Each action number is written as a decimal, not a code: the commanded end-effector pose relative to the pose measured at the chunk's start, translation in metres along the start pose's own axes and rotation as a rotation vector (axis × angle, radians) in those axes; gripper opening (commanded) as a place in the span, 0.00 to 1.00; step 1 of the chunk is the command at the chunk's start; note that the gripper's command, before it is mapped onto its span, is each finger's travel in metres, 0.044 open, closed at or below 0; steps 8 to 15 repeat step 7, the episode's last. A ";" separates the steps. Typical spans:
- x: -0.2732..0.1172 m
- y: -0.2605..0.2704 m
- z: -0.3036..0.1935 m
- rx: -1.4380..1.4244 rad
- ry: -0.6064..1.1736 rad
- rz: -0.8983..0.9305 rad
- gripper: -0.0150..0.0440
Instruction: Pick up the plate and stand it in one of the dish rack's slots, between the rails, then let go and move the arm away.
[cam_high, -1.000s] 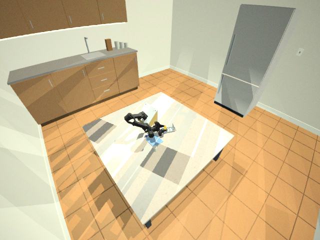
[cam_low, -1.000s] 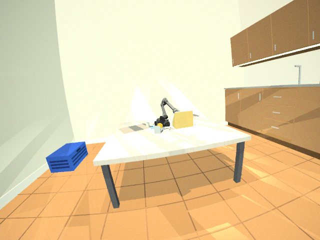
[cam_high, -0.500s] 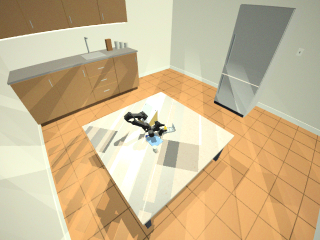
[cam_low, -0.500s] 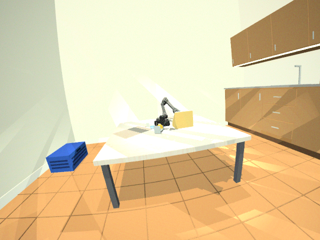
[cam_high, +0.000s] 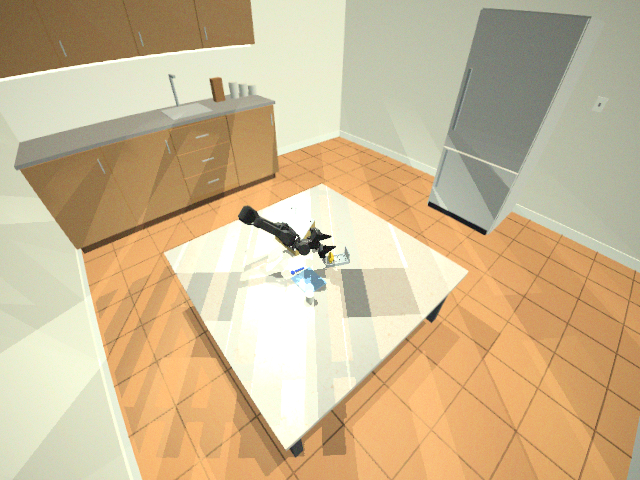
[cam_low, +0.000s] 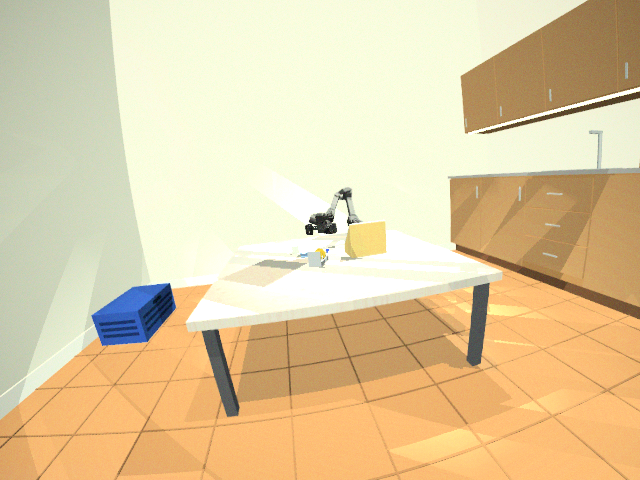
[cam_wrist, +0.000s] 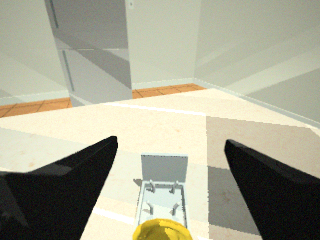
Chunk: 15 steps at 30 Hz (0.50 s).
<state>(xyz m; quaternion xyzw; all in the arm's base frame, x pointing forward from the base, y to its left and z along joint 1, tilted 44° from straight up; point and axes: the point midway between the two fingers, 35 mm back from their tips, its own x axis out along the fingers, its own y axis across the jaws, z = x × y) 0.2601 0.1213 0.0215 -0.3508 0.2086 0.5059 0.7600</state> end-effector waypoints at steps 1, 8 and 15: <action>0.001 -0.001 0.002 0.060 0.040 0.010 0.93; 0.005 0.003 0.001 0.215 0.160 0.051 0.93; 0.005 0.003 0.001 0.215 0.160 0.051 0.93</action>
